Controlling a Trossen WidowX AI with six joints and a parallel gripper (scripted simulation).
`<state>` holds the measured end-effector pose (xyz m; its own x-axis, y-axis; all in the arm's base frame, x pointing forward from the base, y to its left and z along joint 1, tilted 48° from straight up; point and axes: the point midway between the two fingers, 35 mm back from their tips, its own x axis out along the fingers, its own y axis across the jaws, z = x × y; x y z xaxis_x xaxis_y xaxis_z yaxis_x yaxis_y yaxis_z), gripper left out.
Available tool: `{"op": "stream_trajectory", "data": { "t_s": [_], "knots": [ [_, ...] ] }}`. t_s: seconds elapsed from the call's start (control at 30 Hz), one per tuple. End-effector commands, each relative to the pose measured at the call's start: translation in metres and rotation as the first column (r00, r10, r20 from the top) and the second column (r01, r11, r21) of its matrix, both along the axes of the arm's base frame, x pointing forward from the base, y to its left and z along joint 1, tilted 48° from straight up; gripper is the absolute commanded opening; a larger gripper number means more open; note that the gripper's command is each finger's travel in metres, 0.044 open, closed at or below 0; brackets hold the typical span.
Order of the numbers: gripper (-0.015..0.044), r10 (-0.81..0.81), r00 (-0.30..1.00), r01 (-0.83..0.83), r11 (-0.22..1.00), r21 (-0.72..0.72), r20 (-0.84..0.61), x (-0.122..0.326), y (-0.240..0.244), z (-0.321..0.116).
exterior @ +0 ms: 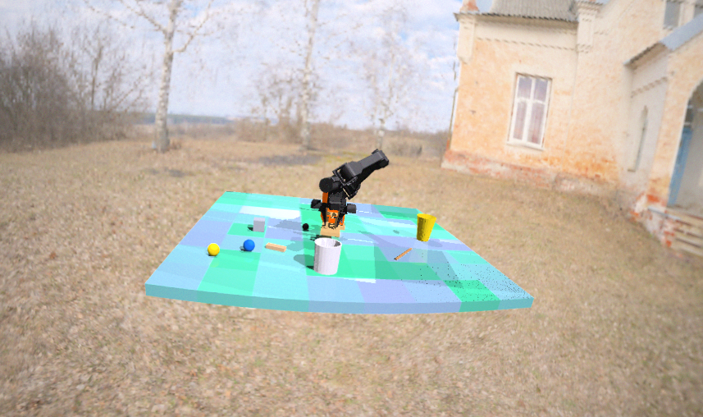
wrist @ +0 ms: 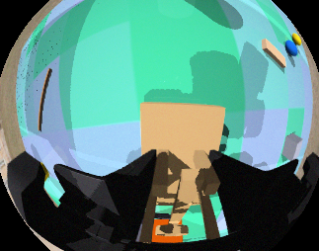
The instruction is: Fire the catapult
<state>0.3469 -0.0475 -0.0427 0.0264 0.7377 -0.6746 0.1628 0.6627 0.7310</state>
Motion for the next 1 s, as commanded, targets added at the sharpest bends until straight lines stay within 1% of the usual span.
{"op": "stream_trajectory", "data": {
  "t_s": [0.0,0.7,0.9,0.97],
  "knots": [
    [0.0000,-0.009,1.000,0.009,1.000,0.002,-0.005,0.000,0.002,-0.004],
    [0.0000,-0.009,1.000,0.009,1.000,0.004,-0.004,0.000,0.027,-0.027],
    [0.0000,0.002,1.000,-0.002,1.000,0.000,0.000,0.001,0.026,-0.025],
    [0.0053,0.002,1.000,-0.002,1.000,0.000,0.000,0.001,0.026,-0.025]
  ]
}}
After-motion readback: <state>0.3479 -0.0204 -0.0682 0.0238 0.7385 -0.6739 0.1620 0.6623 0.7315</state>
